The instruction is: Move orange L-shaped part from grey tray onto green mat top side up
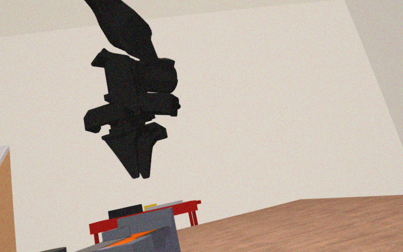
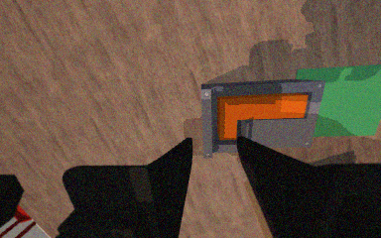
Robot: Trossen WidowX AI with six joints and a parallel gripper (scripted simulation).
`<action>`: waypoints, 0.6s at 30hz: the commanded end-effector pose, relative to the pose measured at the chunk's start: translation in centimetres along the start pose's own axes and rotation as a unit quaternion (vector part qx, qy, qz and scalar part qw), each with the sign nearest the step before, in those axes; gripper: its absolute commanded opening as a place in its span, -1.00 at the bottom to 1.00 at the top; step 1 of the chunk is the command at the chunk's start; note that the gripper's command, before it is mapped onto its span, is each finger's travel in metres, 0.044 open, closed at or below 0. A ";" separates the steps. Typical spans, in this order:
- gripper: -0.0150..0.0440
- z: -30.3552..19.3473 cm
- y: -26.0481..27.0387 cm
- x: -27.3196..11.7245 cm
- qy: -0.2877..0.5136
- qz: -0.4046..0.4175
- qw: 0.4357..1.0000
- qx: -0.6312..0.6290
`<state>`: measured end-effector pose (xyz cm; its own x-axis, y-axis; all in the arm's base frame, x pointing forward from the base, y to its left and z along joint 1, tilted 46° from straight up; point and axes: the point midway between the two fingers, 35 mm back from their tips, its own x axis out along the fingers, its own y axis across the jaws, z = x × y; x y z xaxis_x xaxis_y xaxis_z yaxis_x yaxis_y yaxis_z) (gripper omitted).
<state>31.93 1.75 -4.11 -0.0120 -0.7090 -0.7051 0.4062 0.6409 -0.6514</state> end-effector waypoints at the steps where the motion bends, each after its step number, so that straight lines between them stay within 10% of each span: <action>1: 0.12 -0.2 0.1 0.8 0.009 -0.003 1.000 -0.001; 18: 0.12 -0.4 -0.1 7.8 0.009 -0.005 1.000 -0.001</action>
<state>31.50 -3.36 -9.37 -0.0308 -0.7057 -0.7079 0.4084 0.6375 -0.6533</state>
